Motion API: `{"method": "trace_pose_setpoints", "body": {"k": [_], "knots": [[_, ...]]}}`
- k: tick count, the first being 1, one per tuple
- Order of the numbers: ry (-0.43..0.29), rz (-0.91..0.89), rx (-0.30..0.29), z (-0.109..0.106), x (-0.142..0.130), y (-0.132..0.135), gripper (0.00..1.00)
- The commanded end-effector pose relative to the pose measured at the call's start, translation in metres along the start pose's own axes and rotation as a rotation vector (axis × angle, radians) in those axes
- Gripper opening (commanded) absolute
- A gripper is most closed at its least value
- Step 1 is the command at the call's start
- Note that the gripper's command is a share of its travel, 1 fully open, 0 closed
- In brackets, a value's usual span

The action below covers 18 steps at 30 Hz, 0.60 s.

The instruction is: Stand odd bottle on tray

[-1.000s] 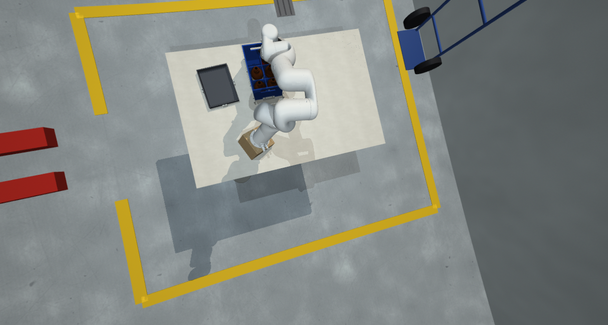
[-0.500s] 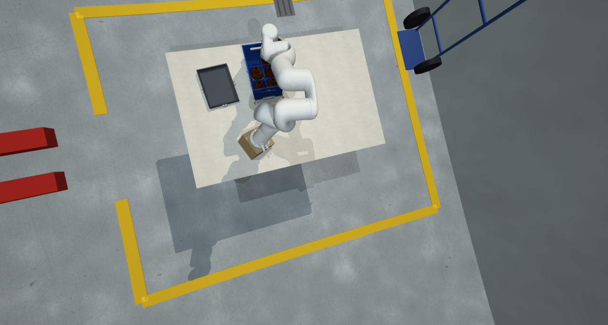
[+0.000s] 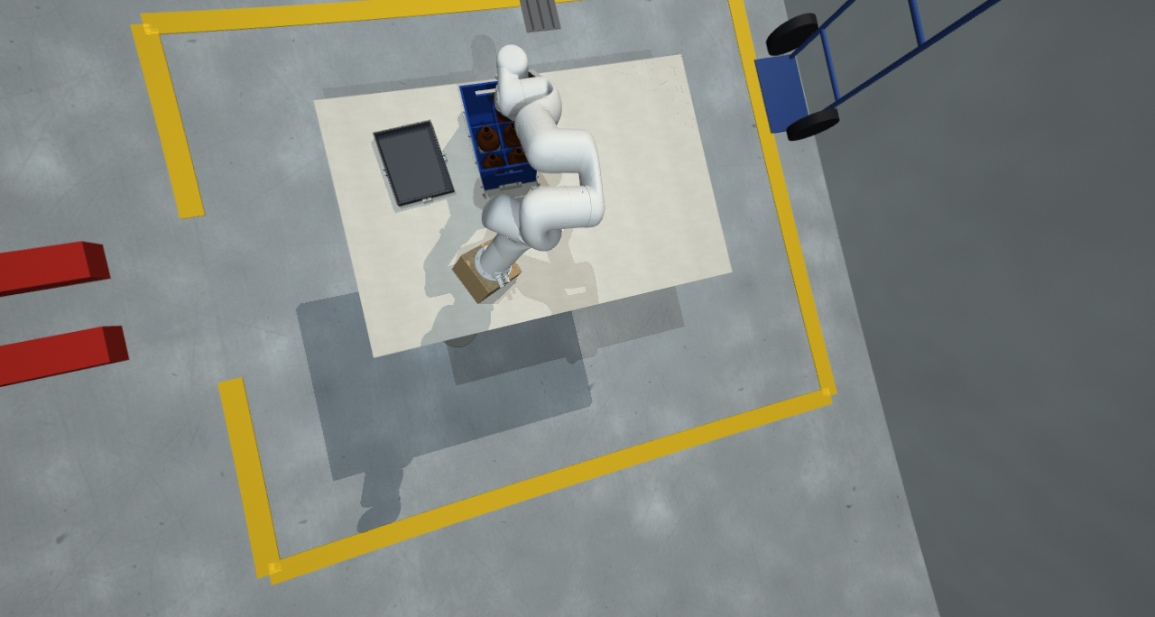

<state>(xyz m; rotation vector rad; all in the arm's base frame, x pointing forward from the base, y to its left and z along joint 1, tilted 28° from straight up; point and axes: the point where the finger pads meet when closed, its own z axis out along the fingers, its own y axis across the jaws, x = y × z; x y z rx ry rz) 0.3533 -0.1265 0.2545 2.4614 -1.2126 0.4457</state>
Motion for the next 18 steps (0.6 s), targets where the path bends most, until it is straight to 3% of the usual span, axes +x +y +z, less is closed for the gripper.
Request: {"method": "trace_pose_setpoints", "body": {"k": [1, 18], "knots": [[0.003, 0.000, 0.002, -0.0014, 0.0010, -0.0008, 0.65], [0.003, 0.000, 0.002, 0.0052, 0.0010, -0.0008, 0.65]]}}
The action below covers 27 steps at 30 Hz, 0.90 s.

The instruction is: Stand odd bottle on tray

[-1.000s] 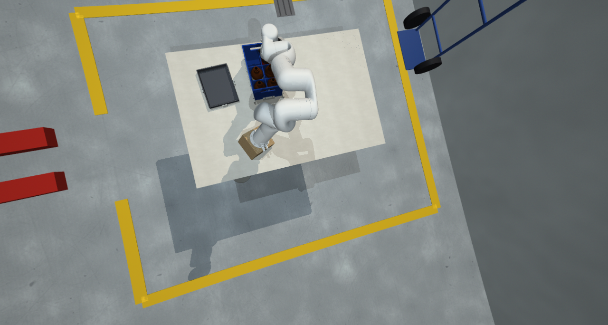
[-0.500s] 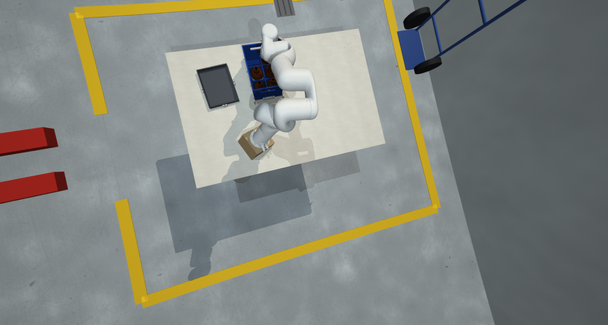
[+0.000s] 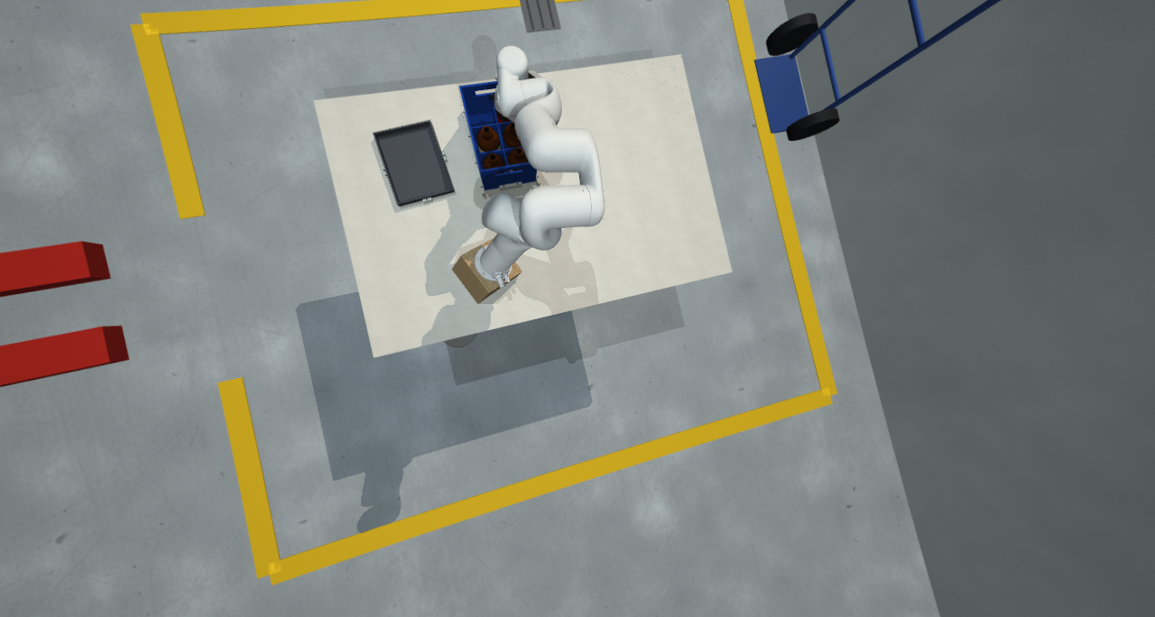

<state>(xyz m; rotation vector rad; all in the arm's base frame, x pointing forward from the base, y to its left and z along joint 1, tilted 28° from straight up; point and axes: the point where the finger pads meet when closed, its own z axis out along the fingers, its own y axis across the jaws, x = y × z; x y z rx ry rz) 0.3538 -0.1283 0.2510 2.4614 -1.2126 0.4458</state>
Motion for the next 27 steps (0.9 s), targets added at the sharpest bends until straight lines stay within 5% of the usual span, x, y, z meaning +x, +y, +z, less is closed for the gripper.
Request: {"method": "trace_pose_setpoints", "body": {"k": [1, 27], "knots": [[0.003, 0.000, 0.002, 0.002, 0.001, -0.001, 0.65], [0.003, 0.000, 0.002, 0.028, 0.001, -0.001, 0.65]]}}
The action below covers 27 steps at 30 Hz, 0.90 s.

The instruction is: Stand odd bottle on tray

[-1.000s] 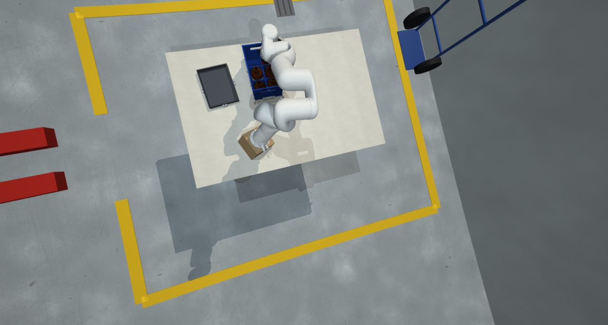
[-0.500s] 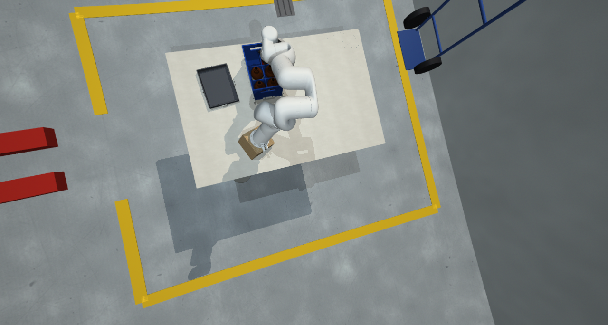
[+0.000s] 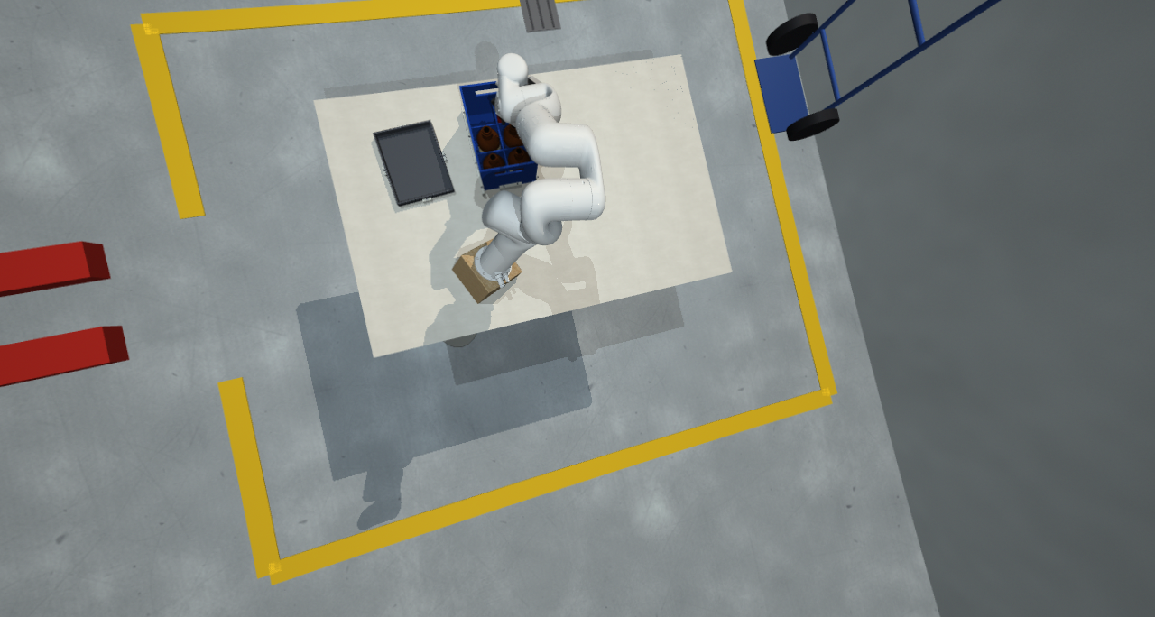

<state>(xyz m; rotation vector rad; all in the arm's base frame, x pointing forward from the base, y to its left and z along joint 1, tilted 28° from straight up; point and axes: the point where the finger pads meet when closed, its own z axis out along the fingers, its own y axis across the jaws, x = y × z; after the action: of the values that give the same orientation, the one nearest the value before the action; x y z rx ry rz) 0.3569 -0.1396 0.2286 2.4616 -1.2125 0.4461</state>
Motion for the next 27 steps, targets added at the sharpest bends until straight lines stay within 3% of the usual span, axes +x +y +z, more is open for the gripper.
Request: {"method": "trace_pose_setpoints", "body": {"k": [1, 27], "knots": [[0.003, 0.000, 0.002, 0.0033, 0.0011, -0.0008, 0.65], [0.003, 0.000, 0.002, 0.0099, 0.0011, -0.0008, 0.65]]}}
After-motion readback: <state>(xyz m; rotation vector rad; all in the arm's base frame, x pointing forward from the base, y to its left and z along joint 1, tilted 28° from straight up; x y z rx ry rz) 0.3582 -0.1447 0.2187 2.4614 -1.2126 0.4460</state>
